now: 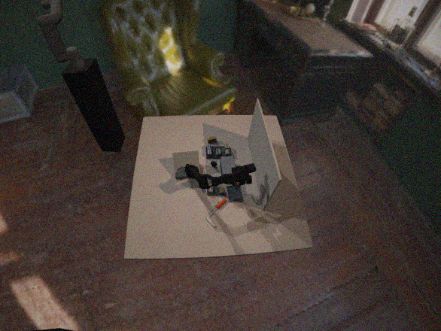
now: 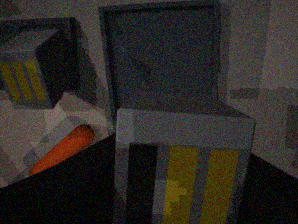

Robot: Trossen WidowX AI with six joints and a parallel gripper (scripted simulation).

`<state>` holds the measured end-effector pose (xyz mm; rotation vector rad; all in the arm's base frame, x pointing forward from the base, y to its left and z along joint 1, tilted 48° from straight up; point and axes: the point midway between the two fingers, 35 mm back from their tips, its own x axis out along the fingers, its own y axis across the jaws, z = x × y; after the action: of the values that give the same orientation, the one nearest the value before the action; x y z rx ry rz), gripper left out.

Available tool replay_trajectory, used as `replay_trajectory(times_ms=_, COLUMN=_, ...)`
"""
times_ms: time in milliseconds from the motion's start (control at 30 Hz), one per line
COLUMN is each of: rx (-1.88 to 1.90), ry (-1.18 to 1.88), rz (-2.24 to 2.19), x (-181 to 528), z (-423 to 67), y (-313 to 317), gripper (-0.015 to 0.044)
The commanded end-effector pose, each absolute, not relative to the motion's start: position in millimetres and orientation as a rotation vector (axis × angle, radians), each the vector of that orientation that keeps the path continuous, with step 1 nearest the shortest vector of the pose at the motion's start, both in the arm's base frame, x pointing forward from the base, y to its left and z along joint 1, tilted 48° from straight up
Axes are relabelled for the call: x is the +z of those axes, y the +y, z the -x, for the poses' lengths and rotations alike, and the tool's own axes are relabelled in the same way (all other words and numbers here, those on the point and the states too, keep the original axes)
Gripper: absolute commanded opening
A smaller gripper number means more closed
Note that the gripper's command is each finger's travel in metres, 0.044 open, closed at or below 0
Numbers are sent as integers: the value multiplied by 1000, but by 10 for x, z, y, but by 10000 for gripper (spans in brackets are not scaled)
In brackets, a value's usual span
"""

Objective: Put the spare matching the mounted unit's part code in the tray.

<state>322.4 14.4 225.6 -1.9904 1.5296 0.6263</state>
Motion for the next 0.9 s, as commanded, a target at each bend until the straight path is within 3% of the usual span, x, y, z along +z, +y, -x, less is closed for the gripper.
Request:
replay_trajectory(times_ms=0, rx=630, ry=1534, rz=1995, x=2228, z=-3231, y=117, gripper=0)
replay_trajectory(times_ms=867, rx=637, ry=1535, rz=1986, x=2087, z=-3299, y=-20, gripper=0)
